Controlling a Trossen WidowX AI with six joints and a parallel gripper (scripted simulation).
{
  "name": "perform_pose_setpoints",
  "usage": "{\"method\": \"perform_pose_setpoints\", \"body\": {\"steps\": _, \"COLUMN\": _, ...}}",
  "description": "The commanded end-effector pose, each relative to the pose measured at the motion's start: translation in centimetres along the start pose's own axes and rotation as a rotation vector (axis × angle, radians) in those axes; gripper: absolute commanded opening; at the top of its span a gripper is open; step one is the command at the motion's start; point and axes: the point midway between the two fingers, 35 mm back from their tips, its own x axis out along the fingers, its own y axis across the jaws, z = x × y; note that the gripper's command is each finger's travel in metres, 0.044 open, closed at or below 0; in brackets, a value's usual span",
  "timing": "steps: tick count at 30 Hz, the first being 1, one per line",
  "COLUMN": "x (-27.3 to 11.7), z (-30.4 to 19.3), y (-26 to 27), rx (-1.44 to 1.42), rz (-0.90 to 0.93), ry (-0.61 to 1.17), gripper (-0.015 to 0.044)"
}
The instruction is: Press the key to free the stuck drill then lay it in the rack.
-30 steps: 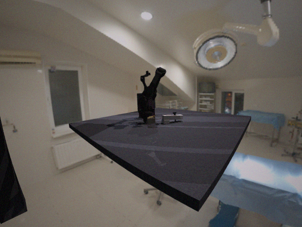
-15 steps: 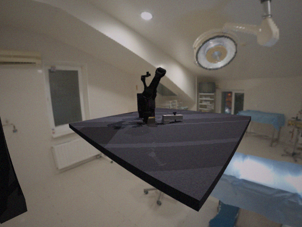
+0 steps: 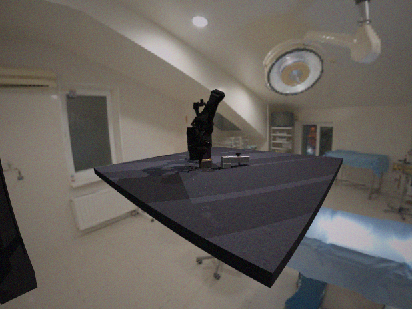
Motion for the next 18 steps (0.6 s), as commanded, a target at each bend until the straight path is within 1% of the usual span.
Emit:
{"method": "perform_pose_setpoints", "body": {"steps": 1, "x": -1.8, "z": -0.1, "y": -0.2, "rx": -0.007, "rz": -0.003, "ry": 0.006, "gripper": 0.0440}}
{"method": "perform_pose_setpoints", "body": {"steps": 9, "x": -4.8, "z": -0.3, "y": -0.4, "rx": -0.007, "rz": -0.003, "ry": 0.007, "gripper": 0.0440}}
{"method": "perform_pose_setpoints", "body": {"steps": 11, "x": -4.9, "z": -0.3, "y": -0.4, "rx": -0.007, "rz": -0.003, "ry": 0.007, "gripper": 0.0440}}
{"method": "perform_pose_setpoints", "body": {"steps": 12, "x": -4.2, "z": -0.4, "y": -0.3, "rx": 0.007, "rz": -0.006, "ry": 0.006, "gripper": 0.0440}}
{"method": "perform_pose_setpoints", "body": {"steps": 14, "x": -4.9, "z": -2.3, "y": -0.3, "rx": 0.073, "rz": -0.018, "ry": 0.044, "gripper": 0.0440}}
{"method": "perform_pose_setpoints", "body": {"steps": 18, "x": -6.9, "z": -8.0, "y": 0.6, "rx": 0.289, "rz": -0.054, "ry": 0.152, "gripper": 0.0440}}
